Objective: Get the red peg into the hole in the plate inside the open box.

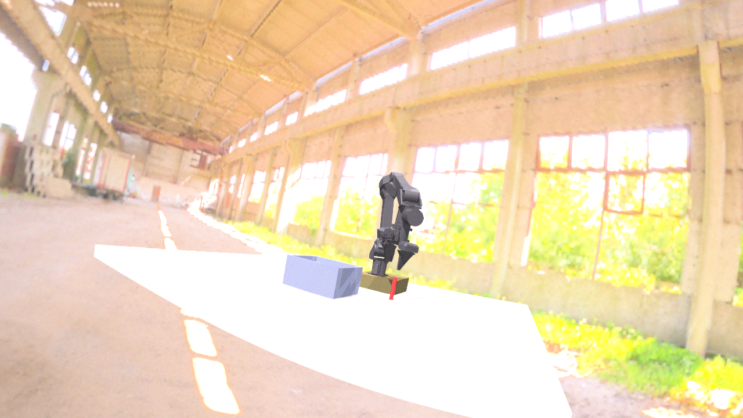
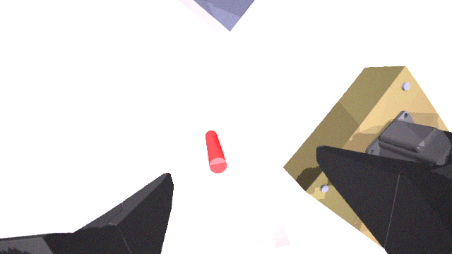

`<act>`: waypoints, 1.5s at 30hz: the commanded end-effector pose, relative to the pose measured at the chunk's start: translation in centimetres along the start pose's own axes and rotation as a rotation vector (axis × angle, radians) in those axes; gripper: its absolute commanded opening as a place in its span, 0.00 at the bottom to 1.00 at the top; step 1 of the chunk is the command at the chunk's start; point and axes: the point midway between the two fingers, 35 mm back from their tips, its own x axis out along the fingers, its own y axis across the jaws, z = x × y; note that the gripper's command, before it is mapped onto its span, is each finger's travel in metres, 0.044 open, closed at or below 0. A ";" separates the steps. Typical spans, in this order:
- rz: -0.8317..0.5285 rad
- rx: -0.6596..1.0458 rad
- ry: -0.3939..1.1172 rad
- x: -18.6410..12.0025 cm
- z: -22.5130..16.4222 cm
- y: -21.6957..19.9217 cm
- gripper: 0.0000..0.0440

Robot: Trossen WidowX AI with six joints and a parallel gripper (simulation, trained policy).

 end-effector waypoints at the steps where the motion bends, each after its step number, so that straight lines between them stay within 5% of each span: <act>1: -0.017 0.016 0.015 1.5 -0.3 0.4 1.00; 18: -0.014 0.039 -0.011 8.5 -0.3 1.9 0.99; 36: -0.154 0.038 0.017 11.5 -0.9 0.1 0.00; 45: -0.145 0.026 -0.054 8.7 0.7 0.8 0.00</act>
